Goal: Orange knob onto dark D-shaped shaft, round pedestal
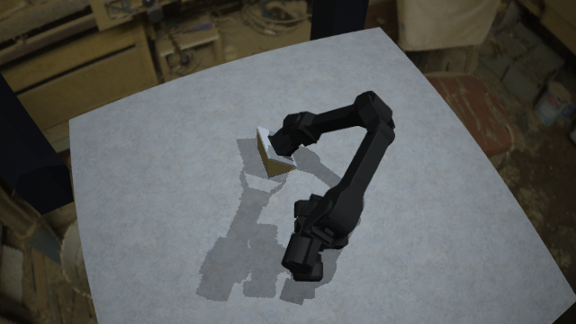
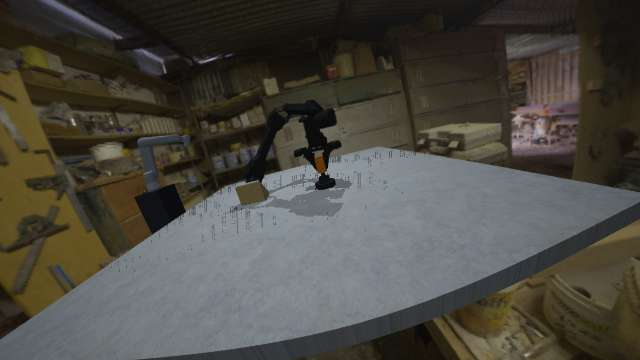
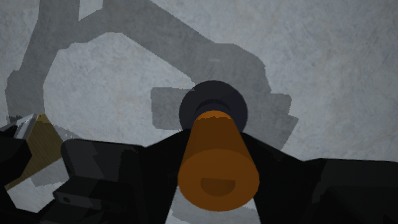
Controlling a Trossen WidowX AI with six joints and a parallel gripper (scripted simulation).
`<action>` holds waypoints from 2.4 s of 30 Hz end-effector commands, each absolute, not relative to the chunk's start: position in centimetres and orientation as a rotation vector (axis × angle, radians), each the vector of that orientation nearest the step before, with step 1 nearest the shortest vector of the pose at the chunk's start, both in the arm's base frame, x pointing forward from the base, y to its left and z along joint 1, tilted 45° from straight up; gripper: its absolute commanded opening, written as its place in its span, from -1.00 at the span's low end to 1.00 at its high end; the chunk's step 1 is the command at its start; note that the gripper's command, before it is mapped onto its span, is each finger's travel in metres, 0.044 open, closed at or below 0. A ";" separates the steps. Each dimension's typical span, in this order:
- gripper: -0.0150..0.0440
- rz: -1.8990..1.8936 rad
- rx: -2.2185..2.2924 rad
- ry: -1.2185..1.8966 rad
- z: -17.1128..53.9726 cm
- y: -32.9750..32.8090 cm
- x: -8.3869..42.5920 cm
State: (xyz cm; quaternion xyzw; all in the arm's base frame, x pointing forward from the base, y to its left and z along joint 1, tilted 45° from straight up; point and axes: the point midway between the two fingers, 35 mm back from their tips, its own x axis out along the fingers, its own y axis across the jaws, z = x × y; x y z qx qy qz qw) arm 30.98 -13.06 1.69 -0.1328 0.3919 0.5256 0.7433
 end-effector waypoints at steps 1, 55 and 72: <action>-0.49 1.155 -0.298 0.852 1.6 -13.0 31.0; -0.49 1.247 -0.470 0.731 1.6 -12.9 31.0; -0.49 1.282 -0.541 0.680 1.9 -13.3 31.1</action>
